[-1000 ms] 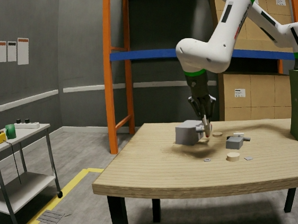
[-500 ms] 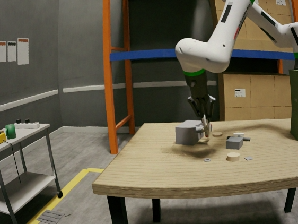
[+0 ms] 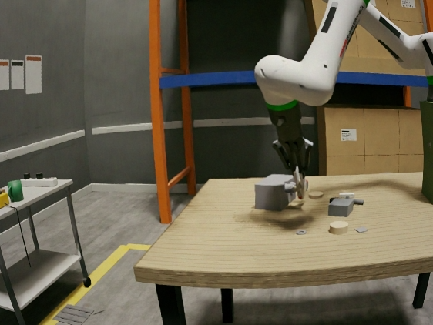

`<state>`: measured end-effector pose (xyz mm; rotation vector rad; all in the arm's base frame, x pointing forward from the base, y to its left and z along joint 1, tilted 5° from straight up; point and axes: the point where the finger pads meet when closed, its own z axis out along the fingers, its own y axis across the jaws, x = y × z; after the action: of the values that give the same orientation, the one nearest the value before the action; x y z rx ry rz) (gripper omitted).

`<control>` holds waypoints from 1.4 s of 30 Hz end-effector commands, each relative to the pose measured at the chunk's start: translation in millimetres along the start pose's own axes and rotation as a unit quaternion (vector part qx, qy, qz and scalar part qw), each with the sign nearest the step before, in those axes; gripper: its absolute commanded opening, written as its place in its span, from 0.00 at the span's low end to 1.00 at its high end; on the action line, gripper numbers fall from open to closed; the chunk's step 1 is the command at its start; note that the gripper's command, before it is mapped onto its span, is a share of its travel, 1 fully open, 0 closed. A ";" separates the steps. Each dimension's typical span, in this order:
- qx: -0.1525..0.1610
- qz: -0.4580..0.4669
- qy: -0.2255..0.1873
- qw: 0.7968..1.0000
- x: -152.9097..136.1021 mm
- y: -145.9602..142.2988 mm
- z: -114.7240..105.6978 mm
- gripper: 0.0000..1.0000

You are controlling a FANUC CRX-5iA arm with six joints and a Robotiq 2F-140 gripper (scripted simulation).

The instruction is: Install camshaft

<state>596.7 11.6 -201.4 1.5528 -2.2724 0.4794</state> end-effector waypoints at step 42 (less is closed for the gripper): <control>0.001 0.000 -0.001 1.000 -0.1 -0.8 -1.1 0.27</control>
<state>596.8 11.7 -201.4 1.5529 -2.2724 0.4795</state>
